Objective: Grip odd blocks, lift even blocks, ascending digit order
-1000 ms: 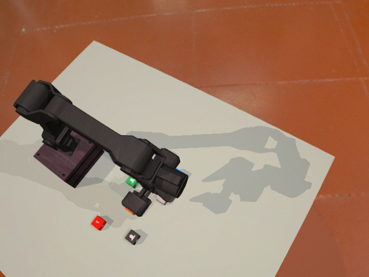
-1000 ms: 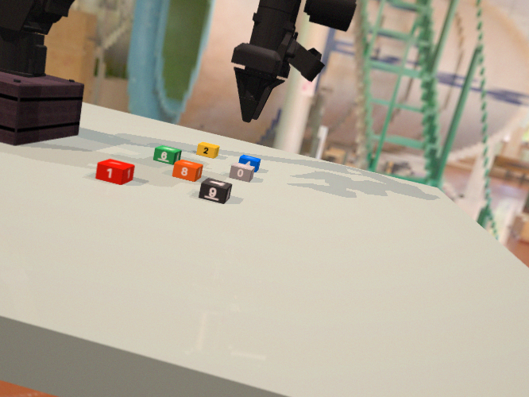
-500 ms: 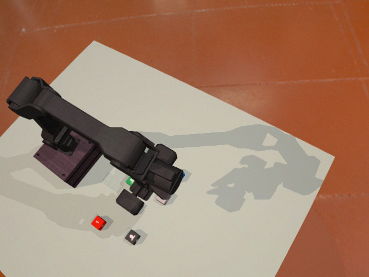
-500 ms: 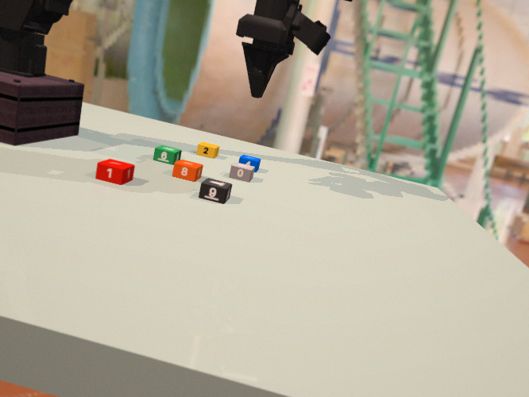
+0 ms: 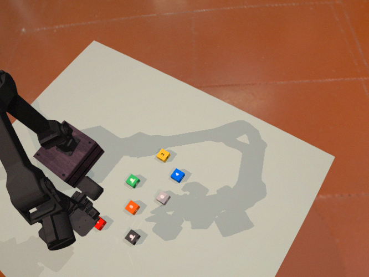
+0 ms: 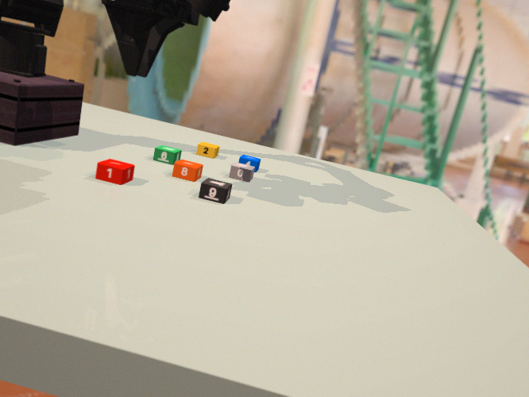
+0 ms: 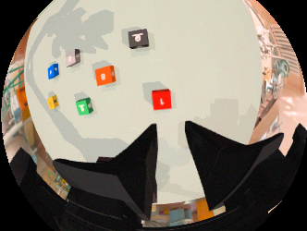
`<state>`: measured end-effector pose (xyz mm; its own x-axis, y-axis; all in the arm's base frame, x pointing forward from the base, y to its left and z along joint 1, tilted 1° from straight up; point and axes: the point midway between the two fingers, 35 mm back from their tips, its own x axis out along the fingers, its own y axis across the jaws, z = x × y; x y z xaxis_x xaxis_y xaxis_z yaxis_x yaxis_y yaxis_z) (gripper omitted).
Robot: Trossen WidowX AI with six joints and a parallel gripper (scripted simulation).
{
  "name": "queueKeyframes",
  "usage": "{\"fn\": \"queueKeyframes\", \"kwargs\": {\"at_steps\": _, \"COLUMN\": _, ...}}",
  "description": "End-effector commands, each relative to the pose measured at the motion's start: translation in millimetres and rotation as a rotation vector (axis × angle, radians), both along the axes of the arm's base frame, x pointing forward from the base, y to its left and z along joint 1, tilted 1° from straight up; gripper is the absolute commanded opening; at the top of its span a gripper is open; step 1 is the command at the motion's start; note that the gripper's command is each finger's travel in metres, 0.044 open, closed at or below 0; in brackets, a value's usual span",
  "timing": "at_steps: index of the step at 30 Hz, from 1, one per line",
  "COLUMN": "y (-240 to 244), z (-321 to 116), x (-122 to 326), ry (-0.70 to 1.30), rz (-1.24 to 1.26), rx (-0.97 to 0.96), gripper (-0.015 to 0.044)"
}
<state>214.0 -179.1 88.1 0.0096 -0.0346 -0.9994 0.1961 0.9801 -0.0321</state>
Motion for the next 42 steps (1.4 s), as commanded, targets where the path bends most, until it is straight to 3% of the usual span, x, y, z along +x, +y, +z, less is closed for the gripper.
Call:
{"fn": "queueKeyframes", "kwargs": {"at_steps": 1, "y": -2.6, "z": 0.7, "x": -8.5, "ry": -0.01, "rz": 0.025, "rx": -0.006, "gripper": 0.012}}
{"fn": "queueKeyframes", "kwargs": {"at_steps": 4, "y": -4.4, "z": -13.1, "x": -6.8, "ry": -0.01, "rz": 0.025, "rx": -0.006, "gripper": 0.0172}}
{"fn": "queueKeyframes", "kwargs": {"at_steps": 8, "y": -5.9, "z": -77.2, "x": -6.8, "ry": -0.01, "rz": 0.025, "rx": -0.005, "gripper": 0.0278}}
{"fn": "queueKeyframes", "kwargs": {"at_steps": 13, "y": -5.7, "z": -80.4, "x": -7.1, "ry": -0.01, "rz": 0.025, "rx": -0.005, "gripper": 0.04}}
{"fn": "queueKeyframes", "kwargs": {"at_steps": 40, "y": -6.9, "z": -116.7, "x": -6.6, "ry": -0.009, "rz": 0.025, "rx": -0.005, "gripper": 0.04}}
{"fn": "queueKeyframes", "kwargs": {"at_steps": 42, "y": -6.9, "z": -116.7, "x": -6.6, "ry": -0.009, "rz": 0.025, "rx": -0.005, "gripper": 0.0348}}
